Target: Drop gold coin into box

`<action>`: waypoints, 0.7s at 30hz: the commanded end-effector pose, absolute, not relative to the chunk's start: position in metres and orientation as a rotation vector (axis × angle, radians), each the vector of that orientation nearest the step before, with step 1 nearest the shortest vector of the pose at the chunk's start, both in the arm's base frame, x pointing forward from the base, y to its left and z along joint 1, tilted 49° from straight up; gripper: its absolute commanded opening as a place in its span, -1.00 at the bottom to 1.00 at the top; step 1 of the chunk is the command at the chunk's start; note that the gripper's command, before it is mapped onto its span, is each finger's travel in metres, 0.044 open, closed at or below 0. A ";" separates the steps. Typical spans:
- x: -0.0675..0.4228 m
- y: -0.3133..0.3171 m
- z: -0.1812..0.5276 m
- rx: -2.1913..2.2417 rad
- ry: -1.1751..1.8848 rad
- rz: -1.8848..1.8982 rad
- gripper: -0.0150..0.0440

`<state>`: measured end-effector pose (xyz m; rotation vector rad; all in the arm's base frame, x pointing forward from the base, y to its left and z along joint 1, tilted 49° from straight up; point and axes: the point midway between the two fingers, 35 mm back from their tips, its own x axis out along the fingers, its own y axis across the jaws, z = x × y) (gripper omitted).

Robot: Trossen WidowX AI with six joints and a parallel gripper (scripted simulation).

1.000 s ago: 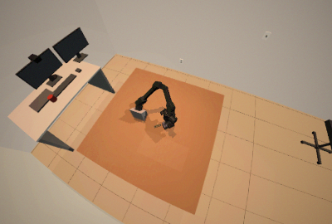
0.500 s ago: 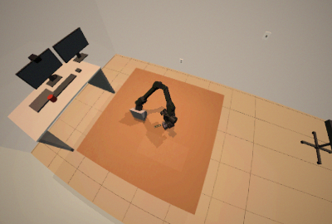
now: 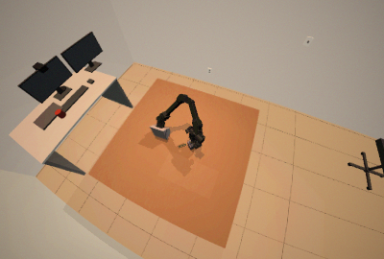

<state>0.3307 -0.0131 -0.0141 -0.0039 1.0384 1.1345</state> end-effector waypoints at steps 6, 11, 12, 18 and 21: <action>0.331 -0.009 -0.016 -0.002 1.037 1.138 -0.49; 0.331 -0.008 -0.017 0.000 1.038 1.137 -0.49; 0.331 -0.008 -0.017 0.000 1.038 1.137 -0.49; 0.331 -0.007 -0.018 0.001 1.038 1.137 -0.49; 0.331 -0.007 -0.019 0.001 1.038 1.137 -0.49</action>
